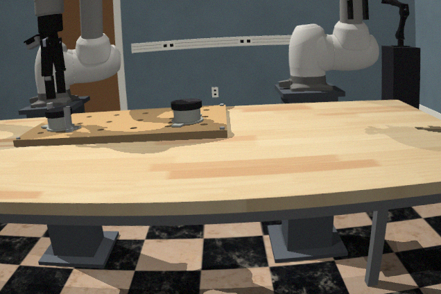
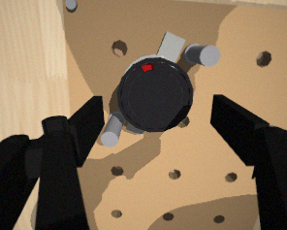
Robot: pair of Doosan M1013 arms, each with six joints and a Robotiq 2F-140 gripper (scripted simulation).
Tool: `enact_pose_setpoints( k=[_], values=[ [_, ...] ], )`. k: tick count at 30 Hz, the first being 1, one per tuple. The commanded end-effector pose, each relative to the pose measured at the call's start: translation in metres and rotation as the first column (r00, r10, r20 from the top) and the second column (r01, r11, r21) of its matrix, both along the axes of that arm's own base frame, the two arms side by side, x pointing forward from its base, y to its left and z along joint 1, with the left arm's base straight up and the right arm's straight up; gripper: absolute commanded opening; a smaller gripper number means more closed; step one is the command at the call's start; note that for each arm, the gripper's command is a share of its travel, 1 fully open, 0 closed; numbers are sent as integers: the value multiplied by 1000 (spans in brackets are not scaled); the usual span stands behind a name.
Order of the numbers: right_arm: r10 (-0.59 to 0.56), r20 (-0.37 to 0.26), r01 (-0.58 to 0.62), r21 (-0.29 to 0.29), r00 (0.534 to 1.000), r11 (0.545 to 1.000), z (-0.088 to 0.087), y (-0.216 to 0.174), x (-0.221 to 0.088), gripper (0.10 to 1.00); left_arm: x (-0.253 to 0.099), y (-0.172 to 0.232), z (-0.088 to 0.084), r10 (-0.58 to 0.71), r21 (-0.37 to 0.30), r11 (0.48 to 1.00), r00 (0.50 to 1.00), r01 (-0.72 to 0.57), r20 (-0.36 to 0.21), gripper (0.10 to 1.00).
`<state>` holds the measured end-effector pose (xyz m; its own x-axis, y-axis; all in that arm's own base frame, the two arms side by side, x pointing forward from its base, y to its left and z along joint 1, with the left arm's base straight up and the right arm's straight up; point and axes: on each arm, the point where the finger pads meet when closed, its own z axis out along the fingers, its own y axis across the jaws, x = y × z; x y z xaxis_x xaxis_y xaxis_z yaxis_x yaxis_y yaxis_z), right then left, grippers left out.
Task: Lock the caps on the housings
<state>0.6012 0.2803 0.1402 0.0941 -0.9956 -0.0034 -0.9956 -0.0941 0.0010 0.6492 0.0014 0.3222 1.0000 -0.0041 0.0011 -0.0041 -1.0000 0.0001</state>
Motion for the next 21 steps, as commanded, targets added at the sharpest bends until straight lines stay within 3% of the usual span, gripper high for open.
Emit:
enact_pose_setpoints(
  k=[1,21],
  values=[
    [0,0,0,1,1000,1000,-2,0,0,695,0,0,1,0,0,1000,1000,0,1,328],
    [-4,3,4,-1,1000,1000,-34,0,1,695,0,0,1,0,0,1000,1000,0,1,328]
  ],
)
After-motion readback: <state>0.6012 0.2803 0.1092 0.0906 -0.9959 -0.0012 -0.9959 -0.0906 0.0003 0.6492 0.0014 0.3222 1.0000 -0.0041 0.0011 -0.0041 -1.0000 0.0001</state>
